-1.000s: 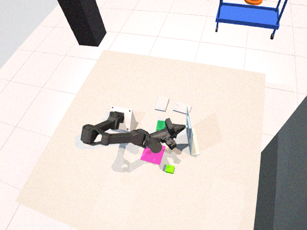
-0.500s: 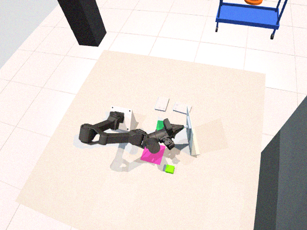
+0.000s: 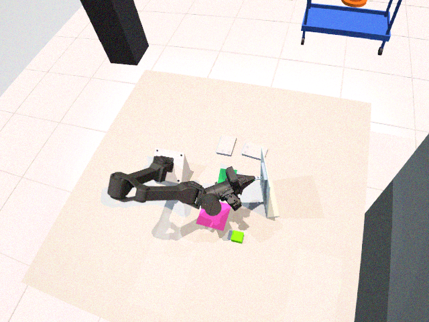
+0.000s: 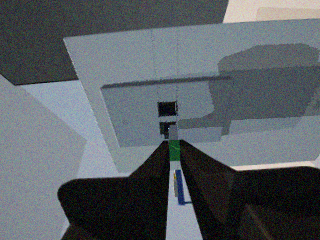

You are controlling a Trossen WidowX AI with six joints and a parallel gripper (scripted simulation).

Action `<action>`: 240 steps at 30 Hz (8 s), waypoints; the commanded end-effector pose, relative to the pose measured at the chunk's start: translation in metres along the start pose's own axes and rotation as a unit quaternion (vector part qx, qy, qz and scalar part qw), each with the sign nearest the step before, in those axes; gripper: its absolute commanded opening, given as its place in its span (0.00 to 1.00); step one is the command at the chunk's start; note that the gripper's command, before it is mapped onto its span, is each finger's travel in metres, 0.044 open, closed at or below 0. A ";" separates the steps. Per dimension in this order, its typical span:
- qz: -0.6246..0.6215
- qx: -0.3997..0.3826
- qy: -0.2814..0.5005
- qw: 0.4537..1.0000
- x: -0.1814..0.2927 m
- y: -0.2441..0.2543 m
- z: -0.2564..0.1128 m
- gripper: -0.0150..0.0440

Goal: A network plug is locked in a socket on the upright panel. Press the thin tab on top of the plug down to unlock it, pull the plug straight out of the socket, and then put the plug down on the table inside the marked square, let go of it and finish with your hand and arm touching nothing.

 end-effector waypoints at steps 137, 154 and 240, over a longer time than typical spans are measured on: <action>0.188 0.228 -0.213 0.931 0.044 0.004 -0.060 0.25; 0.242 0.305 -0.377 0.840 0.056 -0.021 -0.071 0.25; 0.247 0.322 -0.524 0.749 0.059 -0.095 -0.086 0.25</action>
Point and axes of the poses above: the point midway between the two fingers, 35 mm back from their tips, its own z axis out along the fingers, its own y axis across the jaws, x = y × z, the point moved 9 cm from there along -z, back along the fingers, and after that the axes turned 8 degrees about z, right-handed, at the moved point
